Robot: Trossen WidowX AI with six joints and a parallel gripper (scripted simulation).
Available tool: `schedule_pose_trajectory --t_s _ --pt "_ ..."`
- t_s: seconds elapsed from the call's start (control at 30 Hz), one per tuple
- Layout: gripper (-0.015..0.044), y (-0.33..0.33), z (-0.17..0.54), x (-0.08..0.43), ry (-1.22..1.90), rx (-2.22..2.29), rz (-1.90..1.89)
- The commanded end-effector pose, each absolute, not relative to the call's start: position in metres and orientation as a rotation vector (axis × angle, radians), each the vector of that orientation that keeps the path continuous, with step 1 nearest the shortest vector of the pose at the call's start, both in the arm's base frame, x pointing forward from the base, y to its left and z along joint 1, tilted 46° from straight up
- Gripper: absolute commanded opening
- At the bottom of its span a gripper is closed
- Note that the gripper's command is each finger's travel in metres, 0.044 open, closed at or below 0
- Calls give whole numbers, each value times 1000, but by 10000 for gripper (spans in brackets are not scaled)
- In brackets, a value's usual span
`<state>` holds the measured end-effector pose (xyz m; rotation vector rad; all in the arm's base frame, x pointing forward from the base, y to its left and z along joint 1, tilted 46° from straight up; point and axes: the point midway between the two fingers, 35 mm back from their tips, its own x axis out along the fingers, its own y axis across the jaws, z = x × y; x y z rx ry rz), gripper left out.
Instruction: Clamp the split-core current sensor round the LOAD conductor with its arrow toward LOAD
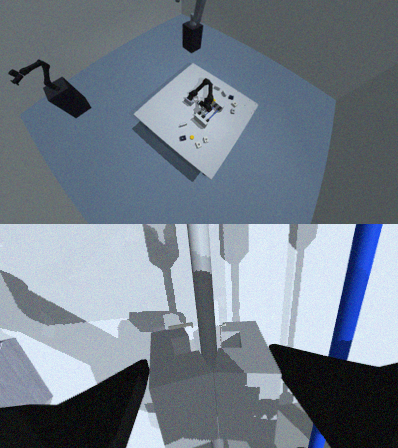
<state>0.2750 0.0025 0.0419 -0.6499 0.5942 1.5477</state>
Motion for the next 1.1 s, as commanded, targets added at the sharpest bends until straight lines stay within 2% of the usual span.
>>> schedule_pose_trajectory --t_s 0.0,0.13,0.9,1.07 --pt "440 8 37 274 595 -640 1546" --pt "440 11 34 273 595 -639 1546" --pt "287 8 37 274 594 -649 1548" --pt "155 8 37 274 594 -649 1548"
